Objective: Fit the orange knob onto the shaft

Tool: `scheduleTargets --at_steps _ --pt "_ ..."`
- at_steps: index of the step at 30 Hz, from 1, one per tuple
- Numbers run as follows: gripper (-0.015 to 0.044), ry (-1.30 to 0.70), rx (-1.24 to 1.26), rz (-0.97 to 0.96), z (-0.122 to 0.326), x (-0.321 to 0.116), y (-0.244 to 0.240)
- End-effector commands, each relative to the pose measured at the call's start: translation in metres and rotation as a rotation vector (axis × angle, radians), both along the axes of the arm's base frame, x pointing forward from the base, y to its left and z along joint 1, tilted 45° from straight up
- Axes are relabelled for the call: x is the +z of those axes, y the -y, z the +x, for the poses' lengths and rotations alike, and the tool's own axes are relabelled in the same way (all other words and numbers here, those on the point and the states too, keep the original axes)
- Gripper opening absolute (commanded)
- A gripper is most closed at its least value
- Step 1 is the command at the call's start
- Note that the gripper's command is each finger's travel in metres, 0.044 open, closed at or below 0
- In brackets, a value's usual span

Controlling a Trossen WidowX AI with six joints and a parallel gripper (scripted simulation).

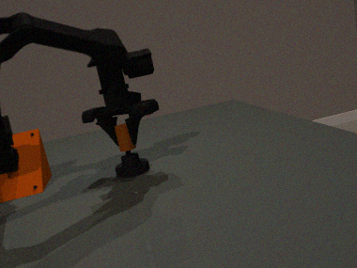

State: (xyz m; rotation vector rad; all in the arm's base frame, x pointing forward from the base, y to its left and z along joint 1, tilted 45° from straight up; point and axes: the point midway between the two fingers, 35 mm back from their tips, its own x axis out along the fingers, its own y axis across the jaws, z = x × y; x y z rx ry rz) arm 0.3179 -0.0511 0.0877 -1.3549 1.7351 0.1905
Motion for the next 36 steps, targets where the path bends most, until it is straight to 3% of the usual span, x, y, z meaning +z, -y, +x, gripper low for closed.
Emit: scheduleTargets --at_steps 1,8,15,36 --pt "0.0000 -0.001 0.004 -0.002 0.0010 0.0001 0.0007" --pt "0.0000 -0.007 0.010 -0.002 0.0022 0.0040 -0.0024" --pt "0.0000 -0.146 0.151 -0.003 0.0028 0.0033 -0.0014" --pt "0.0000 -0.148 0.153 -0.003 0.0005 0.0004 0.0004"
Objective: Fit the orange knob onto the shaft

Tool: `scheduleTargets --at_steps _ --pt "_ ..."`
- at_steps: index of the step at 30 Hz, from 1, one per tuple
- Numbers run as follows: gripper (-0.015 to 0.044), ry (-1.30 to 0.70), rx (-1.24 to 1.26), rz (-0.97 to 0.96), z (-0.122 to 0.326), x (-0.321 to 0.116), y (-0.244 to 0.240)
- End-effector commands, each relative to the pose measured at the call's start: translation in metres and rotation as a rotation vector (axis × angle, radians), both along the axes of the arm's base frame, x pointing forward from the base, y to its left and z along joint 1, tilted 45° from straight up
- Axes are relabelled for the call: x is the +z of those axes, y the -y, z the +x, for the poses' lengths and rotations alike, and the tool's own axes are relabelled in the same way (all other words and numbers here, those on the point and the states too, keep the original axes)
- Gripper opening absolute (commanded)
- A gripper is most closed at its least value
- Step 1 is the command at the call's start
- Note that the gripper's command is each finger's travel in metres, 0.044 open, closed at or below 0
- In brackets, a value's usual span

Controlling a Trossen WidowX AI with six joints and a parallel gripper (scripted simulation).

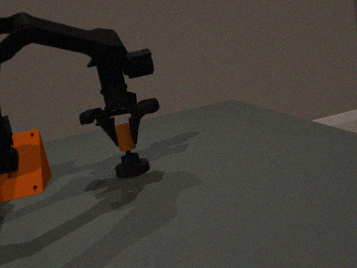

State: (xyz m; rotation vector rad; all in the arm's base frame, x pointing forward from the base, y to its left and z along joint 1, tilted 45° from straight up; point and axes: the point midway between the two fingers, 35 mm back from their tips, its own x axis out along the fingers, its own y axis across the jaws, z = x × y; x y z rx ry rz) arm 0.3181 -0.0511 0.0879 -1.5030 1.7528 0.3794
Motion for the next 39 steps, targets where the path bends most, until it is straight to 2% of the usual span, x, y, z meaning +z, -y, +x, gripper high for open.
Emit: scheduleTargets --at_steps 1,14,22,39 --pt "0.0000 -0.003 0.005 -0.002 0.0005 0.0001 0.0004" --pt "0.0000 -0.009 0.011 -0.002 0.0018 0.0035 -0.0025" --pt "0.0000 -0.149 0.154 -0.003 0.0025 0.0026 -0.0010" --pt "0.0000 -0.149 0.154 -0.003 0.0001 -0.0002 0.0007"
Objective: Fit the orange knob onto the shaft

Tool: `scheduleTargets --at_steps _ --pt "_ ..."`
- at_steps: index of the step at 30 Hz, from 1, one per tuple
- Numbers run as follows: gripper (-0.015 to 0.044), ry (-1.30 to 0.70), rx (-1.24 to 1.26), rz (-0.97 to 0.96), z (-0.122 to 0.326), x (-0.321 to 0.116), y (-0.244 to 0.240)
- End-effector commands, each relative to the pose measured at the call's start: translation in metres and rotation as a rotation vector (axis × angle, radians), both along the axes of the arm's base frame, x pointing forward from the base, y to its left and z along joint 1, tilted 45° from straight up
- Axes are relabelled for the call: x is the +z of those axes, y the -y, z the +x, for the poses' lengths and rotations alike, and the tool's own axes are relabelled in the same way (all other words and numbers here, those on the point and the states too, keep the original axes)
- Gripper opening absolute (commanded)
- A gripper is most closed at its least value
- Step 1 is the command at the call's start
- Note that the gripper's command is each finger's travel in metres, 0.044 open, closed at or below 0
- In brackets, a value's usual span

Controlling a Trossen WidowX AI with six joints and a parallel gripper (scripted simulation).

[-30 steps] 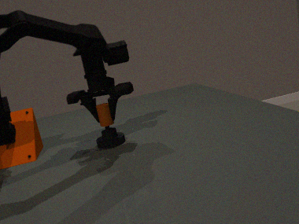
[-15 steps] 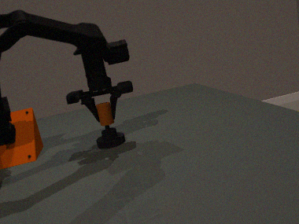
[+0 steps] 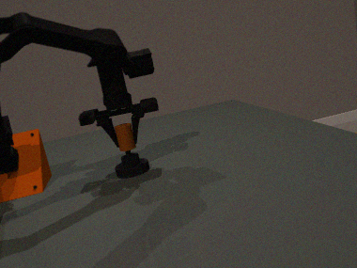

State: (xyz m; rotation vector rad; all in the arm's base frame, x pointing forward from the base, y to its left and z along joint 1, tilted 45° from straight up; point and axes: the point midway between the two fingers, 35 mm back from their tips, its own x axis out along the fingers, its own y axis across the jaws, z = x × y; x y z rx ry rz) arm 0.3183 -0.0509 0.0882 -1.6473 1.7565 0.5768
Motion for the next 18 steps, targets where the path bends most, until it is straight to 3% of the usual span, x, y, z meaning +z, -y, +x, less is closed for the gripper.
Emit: scheduleTargets --at_steps 1,18 --pt "0.0000 -0.004 0.006 -0.002 0.0000 -0.0007 0.0010" --pt "0.0000 -0.021 0.024 -0.002 0.0015 0.0032 -0.0024"
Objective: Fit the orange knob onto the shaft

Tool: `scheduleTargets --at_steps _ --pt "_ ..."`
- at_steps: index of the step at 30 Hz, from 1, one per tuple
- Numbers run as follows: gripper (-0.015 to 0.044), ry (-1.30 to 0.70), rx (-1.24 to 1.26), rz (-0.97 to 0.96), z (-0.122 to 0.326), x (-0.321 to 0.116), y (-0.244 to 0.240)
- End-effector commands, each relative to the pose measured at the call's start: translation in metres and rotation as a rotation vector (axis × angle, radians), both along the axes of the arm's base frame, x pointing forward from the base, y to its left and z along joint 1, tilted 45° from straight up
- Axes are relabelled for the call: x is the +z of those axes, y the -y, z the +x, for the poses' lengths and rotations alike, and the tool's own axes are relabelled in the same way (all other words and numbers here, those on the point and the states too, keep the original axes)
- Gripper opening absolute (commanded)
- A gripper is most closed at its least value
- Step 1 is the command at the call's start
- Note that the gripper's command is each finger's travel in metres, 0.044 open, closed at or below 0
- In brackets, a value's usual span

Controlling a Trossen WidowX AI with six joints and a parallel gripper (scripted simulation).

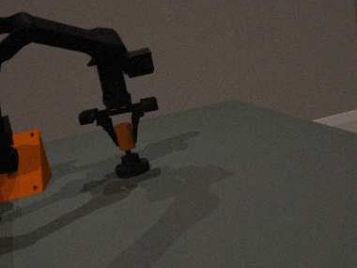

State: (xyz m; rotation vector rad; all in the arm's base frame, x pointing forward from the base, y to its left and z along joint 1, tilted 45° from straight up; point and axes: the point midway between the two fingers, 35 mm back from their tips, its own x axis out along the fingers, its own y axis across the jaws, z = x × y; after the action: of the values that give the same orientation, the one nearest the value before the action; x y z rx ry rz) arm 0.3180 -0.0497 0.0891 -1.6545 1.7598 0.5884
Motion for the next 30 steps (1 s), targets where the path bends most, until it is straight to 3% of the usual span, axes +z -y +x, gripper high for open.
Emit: scheduleTargets --at_steps 1,7,30 --pt "0.0000 -0.026 0.033 -0.001 0.0019 0.0022 -0.0012" --pt "0.0000 -0.140 0.148 -0.002 0.0028 0.0014 0.0003" --pt "0.0000 -0.140 0.148 -0.002 0.0008 -0.0011 0.0017"
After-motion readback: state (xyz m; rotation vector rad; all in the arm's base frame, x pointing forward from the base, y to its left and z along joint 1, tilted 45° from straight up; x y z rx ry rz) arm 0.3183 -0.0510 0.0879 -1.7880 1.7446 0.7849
